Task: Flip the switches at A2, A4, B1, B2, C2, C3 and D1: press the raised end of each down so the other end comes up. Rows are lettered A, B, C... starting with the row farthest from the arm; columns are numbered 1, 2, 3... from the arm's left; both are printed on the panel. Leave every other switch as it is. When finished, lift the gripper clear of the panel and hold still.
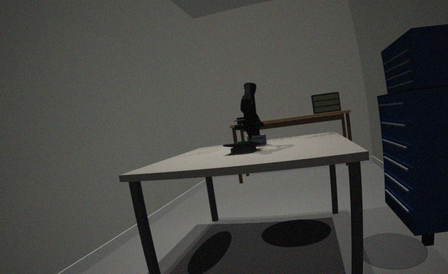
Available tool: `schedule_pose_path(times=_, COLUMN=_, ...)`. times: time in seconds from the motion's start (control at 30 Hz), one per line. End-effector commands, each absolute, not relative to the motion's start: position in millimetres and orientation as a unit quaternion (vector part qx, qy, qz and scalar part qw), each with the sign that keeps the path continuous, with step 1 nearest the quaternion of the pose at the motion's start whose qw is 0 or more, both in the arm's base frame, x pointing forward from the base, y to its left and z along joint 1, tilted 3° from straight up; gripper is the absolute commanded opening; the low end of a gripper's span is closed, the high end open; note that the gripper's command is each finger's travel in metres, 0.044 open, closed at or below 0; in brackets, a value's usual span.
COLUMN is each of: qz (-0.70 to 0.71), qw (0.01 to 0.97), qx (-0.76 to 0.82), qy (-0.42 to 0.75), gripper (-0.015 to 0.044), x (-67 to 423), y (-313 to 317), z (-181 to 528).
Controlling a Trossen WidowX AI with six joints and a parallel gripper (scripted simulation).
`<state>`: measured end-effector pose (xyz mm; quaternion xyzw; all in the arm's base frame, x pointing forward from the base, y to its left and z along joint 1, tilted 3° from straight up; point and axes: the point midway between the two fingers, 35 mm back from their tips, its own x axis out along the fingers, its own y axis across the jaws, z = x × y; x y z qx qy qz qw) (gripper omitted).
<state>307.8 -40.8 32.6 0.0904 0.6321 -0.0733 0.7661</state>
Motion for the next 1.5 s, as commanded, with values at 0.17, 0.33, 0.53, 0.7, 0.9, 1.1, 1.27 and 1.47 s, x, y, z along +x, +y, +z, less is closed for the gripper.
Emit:
schedule_pose_path(times=0.17, qz=-0.076, qw=0.765, qx=0.092, qy=0.633, gripper=0.0000, x=308.7, y=-41.0, z=20.6)
schedule_pose_path(times=0.33, qz=-0.076, qw=0.765, qx=0.092, qy=0.633, gripper=0.0000, x=308.7, y=-41.0, z=20.6)
schedule_pose_path(times=0.53, qz=-0.076, qw=0.765, qx=0.092, qy=0.633, gripper=0.0000, x=308.7, y=-41.0, z=20.6)
schedule_pose_path(times=0.7, qz=-0.076, qw=0.765, qx=0.092, qy=0.633, gripper=0.0000, x=308.7, y=-41.0, z=20.6)
schedule_pose_path(times=0.9, qz=-0.076, qw=0.765, qx=0.092, qy=0.633, gripper=0.0000, x=308.7, y=-41.0, z=20.6)
schedule_pose_path(times=1.1, qz=-0.076, qw=0.765, qx=0.092, qy=0.633, gripper=0.0000, x=308.8, y=-41.0, z=19.8)
schedule_pose_path(times=1.27, qz=-0.076, qw=0.765, qx=0.092, qy=0.633, gripper=0.0000, x=308.9, y=-41.0, z=19.1)
schedule_pose_path(times=1.47, qz=-0.076, qw=0.765, qx=0.092, qy=0.633, gripper=0.0000, x=309.1, y=-41.0, z=18.3)
